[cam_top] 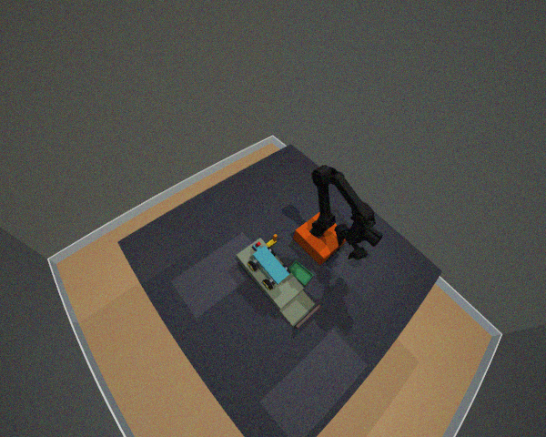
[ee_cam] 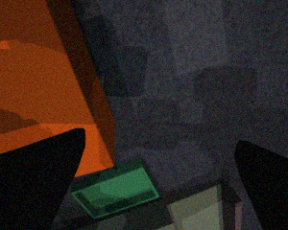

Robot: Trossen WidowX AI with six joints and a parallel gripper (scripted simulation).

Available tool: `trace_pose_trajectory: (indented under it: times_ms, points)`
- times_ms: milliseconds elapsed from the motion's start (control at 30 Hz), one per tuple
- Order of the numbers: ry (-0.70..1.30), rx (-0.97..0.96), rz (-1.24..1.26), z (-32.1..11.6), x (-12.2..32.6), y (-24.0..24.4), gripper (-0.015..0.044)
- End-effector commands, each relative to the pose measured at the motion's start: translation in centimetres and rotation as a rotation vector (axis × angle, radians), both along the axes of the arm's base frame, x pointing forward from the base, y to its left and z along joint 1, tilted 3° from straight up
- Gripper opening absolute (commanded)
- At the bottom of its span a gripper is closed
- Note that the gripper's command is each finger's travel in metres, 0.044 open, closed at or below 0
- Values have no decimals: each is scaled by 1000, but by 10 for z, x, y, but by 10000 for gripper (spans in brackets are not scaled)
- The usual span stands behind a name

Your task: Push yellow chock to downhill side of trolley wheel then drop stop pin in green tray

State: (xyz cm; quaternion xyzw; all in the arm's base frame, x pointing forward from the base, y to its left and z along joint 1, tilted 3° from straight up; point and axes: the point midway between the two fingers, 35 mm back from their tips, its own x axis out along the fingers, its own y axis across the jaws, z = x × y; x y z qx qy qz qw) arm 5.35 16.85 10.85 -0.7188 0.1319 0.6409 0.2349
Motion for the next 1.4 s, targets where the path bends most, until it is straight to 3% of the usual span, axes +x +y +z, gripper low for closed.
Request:
trace_pose_trajectory:
  times_ms: [0,233,1367]
  points:
    - [0,-1,-2,0,1,0,374]
    - [5,-19,-94,-2,27,-7,190]
    - [80,-81,-586,-15,137,-108,190]
